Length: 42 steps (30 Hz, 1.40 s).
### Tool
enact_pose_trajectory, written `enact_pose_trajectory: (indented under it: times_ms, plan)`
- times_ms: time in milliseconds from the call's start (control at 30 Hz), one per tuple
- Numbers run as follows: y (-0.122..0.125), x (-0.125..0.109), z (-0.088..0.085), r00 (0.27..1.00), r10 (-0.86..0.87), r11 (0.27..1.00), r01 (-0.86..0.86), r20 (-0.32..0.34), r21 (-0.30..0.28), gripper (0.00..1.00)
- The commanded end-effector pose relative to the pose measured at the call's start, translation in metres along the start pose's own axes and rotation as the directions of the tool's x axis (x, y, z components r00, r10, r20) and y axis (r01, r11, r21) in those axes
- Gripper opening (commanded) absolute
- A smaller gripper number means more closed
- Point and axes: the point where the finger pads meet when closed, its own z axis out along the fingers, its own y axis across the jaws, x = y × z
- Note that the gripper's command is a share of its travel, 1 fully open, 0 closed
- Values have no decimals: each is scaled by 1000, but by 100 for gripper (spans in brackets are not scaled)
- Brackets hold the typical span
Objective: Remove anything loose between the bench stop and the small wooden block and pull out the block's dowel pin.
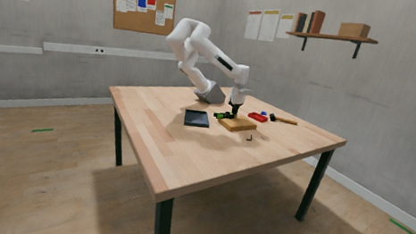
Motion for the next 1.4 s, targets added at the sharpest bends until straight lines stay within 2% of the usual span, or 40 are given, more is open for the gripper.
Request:
enact_pose_trajectory:
  times_ms: [0,1367]
  plan:
    - [0,1,-1,1000,-5,1000,5,-2,2,0]
    - [0,1,-1,997,-78,997,78,-2,1,0]
